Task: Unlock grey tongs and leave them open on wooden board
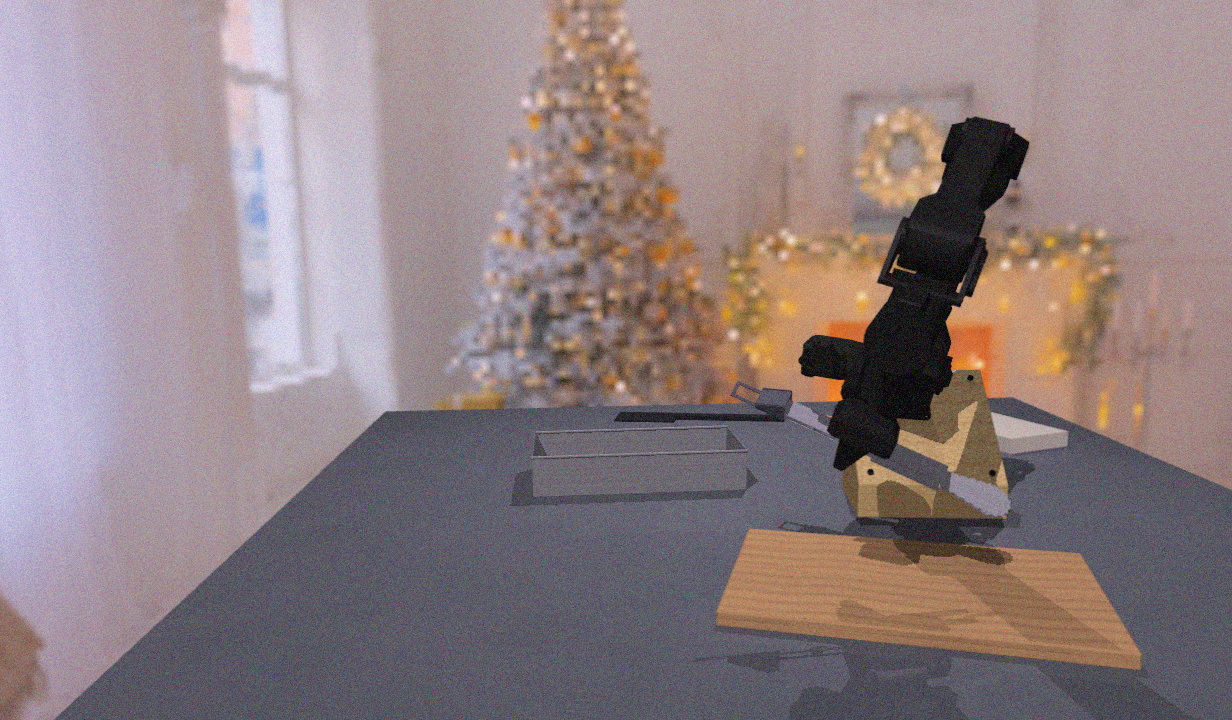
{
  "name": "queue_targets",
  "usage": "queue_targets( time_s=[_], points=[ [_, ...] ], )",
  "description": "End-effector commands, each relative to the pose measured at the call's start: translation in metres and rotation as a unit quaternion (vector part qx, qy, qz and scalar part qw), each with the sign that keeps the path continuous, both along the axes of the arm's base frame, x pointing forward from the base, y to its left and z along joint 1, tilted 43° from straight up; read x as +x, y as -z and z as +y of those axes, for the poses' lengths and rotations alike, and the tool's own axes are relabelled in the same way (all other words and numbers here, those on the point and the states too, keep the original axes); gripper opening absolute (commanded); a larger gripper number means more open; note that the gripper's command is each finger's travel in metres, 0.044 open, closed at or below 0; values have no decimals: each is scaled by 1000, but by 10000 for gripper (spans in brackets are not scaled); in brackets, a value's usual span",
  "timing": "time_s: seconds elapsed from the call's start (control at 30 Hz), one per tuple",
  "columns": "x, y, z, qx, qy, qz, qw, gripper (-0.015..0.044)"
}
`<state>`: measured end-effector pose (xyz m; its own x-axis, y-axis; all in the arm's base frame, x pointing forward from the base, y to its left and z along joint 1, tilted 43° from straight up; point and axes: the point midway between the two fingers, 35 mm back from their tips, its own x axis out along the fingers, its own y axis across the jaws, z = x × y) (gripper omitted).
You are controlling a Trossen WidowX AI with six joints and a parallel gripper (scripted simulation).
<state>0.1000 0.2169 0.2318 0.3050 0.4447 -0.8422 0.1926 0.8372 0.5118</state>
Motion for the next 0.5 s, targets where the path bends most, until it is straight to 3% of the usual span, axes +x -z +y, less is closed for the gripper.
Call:
queue_targets(
  time_s=[0.0, 0.47],
  points=[
    [1, 0, 2, 10, -22, 25, 999, -150],
    [6, -6, 8, 68, -91, 90, 990, -150]
  ],
)
